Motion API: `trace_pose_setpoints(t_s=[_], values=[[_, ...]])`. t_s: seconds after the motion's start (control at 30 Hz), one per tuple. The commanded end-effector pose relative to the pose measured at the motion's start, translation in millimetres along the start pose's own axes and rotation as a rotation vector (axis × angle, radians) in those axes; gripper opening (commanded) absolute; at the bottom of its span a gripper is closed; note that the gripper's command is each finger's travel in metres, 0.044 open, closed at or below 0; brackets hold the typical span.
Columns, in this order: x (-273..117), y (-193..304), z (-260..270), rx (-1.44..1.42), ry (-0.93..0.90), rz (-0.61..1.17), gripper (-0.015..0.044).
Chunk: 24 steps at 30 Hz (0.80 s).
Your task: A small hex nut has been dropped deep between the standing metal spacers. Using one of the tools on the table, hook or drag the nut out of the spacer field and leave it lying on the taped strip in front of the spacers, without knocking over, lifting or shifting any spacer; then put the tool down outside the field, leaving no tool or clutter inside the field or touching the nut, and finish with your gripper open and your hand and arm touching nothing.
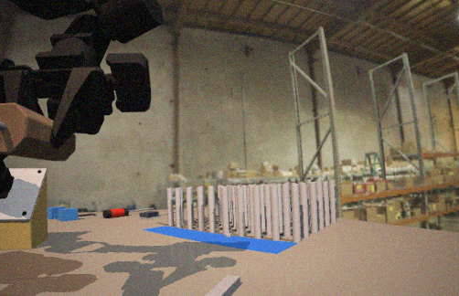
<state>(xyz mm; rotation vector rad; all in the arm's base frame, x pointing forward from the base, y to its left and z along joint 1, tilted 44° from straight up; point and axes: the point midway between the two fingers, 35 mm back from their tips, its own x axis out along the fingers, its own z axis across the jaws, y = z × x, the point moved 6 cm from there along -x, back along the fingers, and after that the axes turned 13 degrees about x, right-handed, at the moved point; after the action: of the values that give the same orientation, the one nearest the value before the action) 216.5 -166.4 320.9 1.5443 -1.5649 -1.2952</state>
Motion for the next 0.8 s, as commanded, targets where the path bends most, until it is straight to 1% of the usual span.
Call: trace_pose_setpoints(t_s=[0.0,0.77], values=[[3,-3,0,-0.005,-0.002,-0.004,0.0],[15,-14,-2,-0.002,-0.01,-0.013,0.0]])
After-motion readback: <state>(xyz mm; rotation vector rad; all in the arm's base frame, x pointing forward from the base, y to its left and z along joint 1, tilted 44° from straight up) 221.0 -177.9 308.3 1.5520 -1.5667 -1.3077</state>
